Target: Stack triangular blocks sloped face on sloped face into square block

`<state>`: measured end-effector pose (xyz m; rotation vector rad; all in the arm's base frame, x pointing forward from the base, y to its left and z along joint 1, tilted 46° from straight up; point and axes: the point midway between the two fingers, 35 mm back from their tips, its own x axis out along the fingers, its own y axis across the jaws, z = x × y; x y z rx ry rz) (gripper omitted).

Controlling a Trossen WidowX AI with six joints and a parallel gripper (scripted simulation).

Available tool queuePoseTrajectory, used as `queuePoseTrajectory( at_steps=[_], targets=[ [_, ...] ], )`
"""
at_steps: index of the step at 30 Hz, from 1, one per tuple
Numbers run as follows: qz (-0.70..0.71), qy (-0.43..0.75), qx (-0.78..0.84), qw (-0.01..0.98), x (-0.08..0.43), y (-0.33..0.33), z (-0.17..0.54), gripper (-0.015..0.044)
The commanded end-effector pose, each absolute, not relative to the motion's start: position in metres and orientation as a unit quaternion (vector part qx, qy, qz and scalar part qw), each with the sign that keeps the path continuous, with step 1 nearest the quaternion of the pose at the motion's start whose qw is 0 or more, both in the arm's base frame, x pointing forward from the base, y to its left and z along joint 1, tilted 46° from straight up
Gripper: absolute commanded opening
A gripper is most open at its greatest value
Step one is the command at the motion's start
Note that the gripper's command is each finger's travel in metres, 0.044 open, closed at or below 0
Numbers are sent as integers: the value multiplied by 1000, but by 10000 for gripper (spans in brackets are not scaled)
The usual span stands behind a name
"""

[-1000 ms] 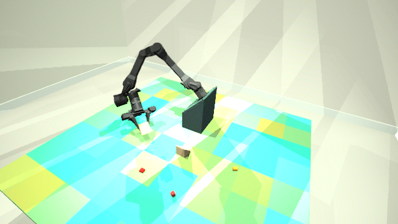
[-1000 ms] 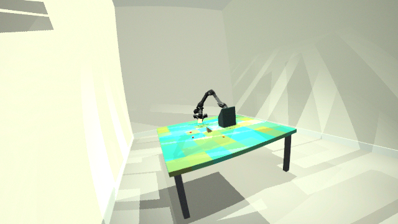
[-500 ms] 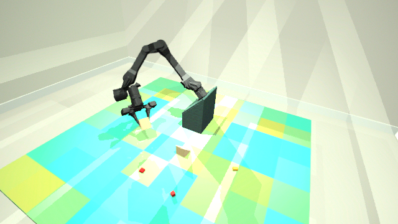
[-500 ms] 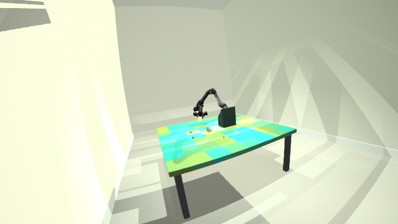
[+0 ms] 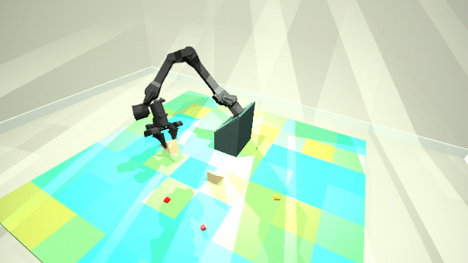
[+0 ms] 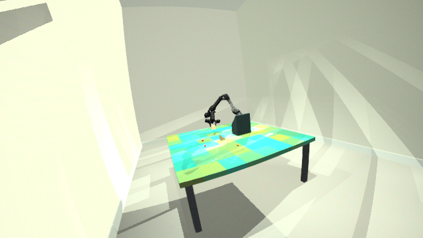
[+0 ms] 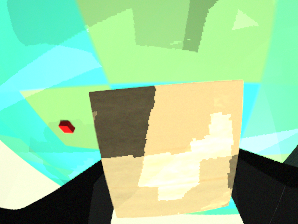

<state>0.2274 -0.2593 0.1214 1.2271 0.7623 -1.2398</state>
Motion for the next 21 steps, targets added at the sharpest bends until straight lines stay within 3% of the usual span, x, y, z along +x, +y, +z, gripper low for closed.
queuePoseTrajectory(
  at_steps=[1, 21],
  targets=[
    [-527, 368, 462, 611, 227, -257, 116, 0],
    [-478, 520, 167, 688, 230, -253, 111, 0]
  ],
)
